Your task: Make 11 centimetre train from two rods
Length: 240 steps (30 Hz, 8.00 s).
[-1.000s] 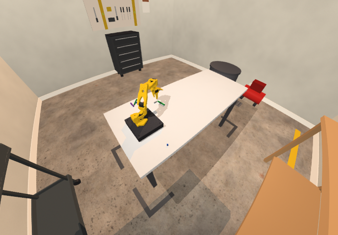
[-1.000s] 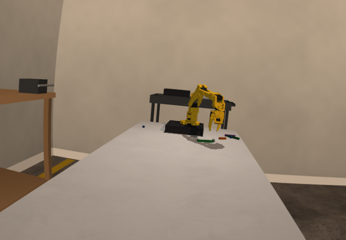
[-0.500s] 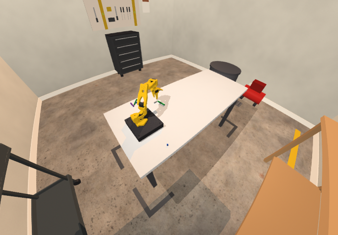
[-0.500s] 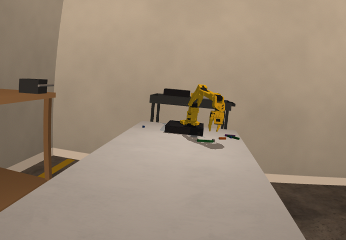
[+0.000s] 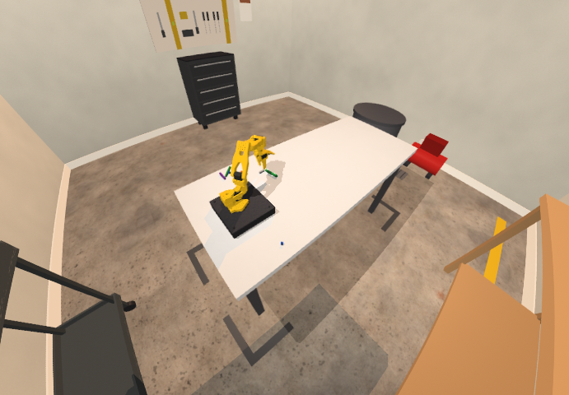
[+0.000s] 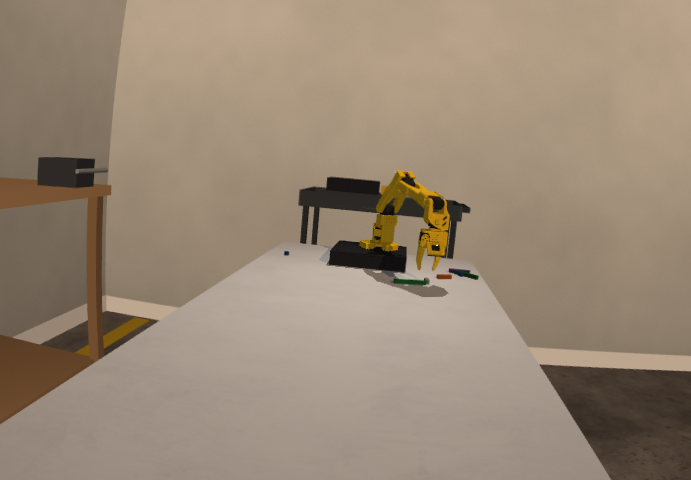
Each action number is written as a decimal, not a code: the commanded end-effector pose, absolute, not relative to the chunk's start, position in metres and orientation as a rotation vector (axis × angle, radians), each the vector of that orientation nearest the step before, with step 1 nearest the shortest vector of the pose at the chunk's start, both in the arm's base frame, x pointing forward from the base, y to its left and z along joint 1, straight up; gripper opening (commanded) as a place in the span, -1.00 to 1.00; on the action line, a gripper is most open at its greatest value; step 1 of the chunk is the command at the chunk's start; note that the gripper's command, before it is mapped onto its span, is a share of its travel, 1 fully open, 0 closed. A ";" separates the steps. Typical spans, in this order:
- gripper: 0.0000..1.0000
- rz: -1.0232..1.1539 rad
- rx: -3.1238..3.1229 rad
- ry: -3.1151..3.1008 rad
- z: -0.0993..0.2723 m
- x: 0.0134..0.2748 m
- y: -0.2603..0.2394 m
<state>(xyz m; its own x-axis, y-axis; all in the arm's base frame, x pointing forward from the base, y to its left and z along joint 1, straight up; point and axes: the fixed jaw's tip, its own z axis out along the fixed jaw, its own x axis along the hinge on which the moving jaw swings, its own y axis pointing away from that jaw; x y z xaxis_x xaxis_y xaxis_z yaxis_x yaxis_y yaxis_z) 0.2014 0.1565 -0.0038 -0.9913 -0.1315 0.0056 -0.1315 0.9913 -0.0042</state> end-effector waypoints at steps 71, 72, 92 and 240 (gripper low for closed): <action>-0.85 0.035 0.182 -3.101 -0.042 0.195 0.150; -0.87 0.035 0.182 -3.101 -0.042 0.195 0.150; -1.00 0.035 0.182 -3.101 -0.042 0.195 0.150; -1.00 -0.049 2.108 -2.303 -0.011 0.220 -0.065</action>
